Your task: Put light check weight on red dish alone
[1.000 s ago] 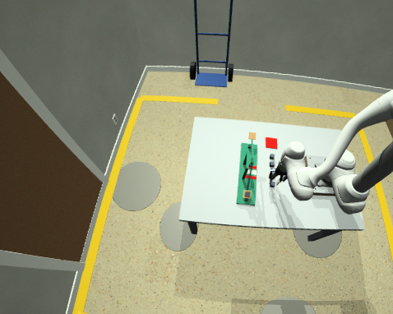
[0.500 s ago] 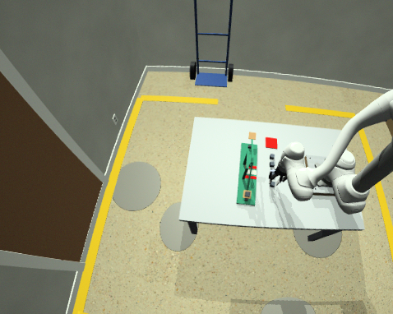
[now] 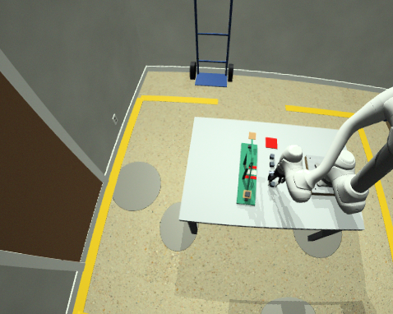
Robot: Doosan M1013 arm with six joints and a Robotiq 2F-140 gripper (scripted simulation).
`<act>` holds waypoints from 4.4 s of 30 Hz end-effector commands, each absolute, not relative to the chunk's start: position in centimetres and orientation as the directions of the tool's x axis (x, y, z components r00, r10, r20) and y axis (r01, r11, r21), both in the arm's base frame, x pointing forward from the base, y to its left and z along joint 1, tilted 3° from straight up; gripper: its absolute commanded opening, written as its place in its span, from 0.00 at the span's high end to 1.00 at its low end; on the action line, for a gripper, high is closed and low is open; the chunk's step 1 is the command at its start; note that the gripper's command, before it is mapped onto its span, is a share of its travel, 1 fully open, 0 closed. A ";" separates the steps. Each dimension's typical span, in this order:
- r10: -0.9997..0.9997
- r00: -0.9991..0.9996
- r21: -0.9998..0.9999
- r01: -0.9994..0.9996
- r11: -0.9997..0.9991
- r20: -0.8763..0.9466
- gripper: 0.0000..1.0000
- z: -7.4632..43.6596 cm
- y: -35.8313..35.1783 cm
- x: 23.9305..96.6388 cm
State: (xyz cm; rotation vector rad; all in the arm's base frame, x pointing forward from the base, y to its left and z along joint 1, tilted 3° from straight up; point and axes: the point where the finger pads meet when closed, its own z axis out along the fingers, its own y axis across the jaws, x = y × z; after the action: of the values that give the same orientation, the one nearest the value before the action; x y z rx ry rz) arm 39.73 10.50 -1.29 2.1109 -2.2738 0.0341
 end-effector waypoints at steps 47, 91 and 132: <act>-0.996 -0.074 0.010 -0.997 0.074 0.043 0.76 -1.8 10.5 39.7; -0.996 -0.074 0.010 -0.997 0.074 0.043 0.76 2.6 10.7 39.8; -0.999 0.026 0.015 -1.000 -0.026 0.042 0.76 9.4 3.4 40.1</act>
State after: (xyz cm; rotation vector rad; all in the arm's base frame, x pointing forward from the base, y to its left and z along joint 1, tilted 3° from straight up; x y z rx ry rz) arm 40.01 5.84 7.95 2.2192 -2.1657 0.0337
